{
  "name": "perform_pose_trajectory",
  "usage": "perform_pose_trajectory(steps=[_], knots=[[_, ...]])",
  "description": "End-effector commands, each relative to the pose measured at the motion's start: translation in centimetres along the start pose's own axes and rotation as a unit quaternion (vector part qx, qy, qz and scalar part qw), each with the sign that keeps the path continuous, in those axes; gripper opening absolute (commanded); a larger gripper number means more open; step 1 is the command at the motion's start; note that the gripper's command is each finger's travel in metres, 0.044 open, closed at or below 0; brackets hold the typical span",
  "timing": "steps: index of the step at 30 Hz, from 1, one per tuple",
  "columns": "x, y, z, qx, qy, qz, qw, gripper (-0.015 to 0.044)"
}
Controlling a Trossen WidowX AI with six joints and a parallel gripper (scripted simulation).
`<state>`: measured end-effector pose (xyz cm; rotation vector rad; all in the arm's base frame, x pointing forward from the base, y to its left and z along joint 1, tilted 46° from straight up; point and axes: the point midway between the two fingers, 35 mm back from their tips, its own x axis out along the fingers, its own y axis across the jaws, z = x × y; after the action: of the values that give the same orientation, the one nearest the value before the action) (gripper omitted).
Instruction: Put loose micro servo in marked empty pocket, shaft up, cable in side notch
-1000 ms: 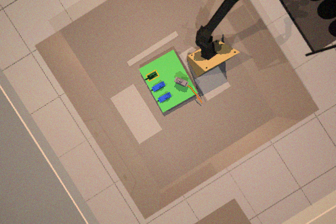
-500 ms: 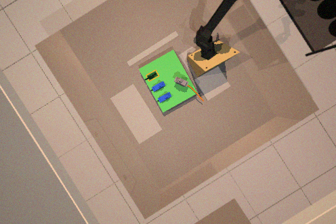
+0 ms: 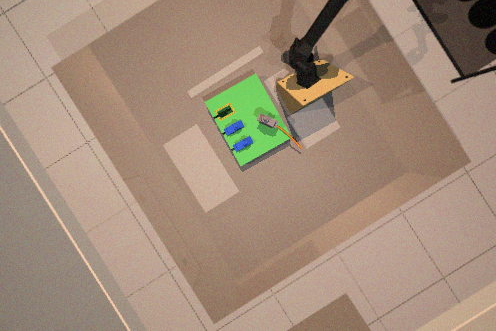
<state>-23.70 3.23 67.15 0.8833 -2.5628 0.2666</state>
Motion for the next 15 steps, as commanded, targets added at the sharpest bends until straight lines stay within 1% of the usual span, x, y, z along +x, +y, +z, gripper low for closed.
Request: perform_pose_trajectory(steps=[1, 15], knots=[[0.0, -1.1, -0.3, -0.015, 0.006, -0.008, 1.0, 0.044], [0.2, -2.8, -0.9, -0.038, 0.021, -0.022, 0.999, 0.044]])
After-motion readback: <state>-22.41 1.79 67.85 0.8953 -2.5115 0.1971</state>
